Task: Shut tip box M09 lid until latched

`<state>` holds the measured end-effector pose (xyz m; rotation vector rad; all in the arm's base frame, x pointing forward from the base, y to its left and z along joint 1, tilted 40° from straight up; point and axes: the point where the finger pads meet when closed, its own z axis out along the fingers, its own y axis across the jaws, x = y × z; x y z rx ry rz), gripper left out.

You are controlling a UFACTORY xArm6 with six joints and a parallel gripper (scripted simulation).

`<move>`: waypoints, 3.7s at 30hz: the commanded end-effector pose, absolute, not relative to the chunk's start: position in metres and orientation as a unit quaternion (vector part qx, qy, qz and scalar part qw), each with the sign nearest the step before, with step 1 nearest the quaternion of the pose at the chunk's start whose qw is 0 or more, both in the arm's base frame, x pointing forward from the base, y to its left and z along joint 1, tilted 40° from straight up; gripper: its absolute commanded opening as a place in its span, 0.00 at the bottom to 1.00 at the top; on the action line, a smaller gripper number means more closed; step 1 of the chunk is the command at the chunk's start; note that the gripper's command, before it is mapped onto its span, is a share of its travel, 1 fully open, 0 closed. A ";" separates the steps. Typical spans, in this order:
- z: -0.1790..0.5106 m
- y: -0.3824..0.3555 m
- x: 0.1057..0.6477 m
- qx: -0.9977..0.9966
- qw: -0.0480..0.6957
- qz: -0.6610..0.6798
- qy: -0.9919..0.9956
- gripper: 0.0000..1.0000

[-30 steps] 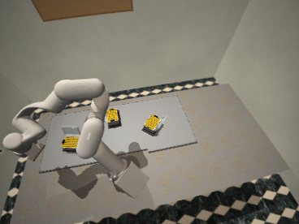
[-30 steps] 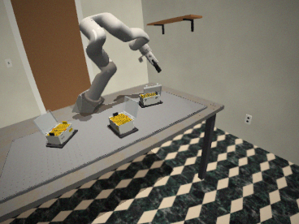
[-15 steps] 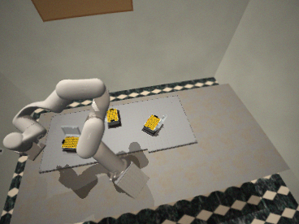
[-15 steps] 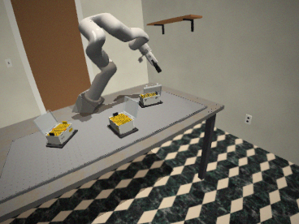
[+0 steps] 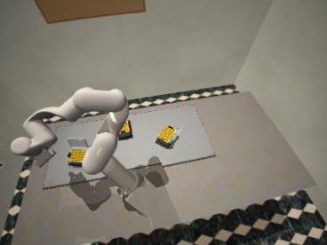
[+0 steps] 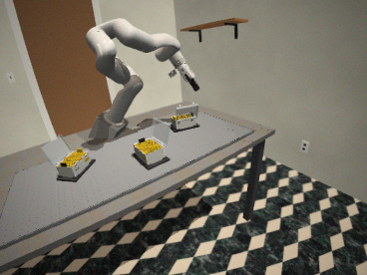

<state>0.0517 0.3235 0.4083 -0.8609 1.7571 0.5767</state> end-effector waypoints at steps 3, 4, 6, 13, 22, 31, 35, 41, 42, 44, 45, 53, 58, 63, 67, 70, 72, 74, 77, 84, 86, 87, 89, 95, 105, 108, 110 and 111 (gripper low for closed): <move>0.415 0.306 0.078 -0.363 0.520 0.244 0.733 0.00; 0.416 0.304 0.082 -0.363 0.521 0.244 0.733 0.00; 0.418 0.299 0.091 -0.363 0.521 0.244 0.733 0.00; 0.421 0.288 0.108 -0.363 0.521 0.244 0.733 0.00; 0.421 0.281 0.115 -0.391 0.522 0.232 0.722 0.00; 0.420 0.255 0.145 -0.502 0.520 0.181 0.667 0.00; 0.419 0.245 0.156 -0.541 0.517 0.160 0.644 0.00; 0.418 0.225 0.178 -0.590 0.516 0.114 0.610 0.00; 0.418 0.221 0.182 -0.597 0.516 0.106 0.606 0.00; 0.418 0.215 0.189 -0.609 0.515 0.088 0.596 0.00; 0.417 0.211 0.193 -0.615 0.515 0.079 0.592 0.00; 0.416 0.194 0.212 -0.659 0.504 0.019 0.558 0.00; 0.416 0.194 0.212 -0.692 0.492 -0.020 0.527 0.00; 0.416 0.194 0.212 -0.735 0.474 -0.051 0.481 0.00; 0.416 0.194 0.212 -0.771 0.457 -0.063 0.439 0.00; 0.416 0.194 0.212 -0.795 0.443 -0.079 0.407 0.00; 0.416 0.194 0.212 -0.811 0.433 -0.090 0.383 0.00; 0.416 0.194 0.212 -0.828 0.421 -0.101 0.356 0.00; 0.416 0.194 0.212 -0.852 0.402 -0.119 0.314 0.00; 0.416 0.194 0.212 -0.900 0.353 -0.150 0.207 0.00; 0.416 0.194 0.212 -0.909 0.339 -0.162 0.178 0.00; 0.416 0.194 0.212 -0.914 0.331 -0.168 0.164 0.00; 0.416 0.194 0.212 -0.923 0.315 -0.180 0.130 0.00; 0.416 0.194 0.212 -0.937 0.277 -0.205 0.053 0.00; 0.416 0.194 0.212 -0.937 0.277 -0.205 0.053 0.00; 0.416 0.194 0.212 -0.937 0.277 -0.205 0.053 0.00; 0.416 0.194 0.212 -0.937 0.277 -0.205 0.053 0.00; 0.416 0.194 0.212 -0.937 0.277 -0.205 0.053 0.00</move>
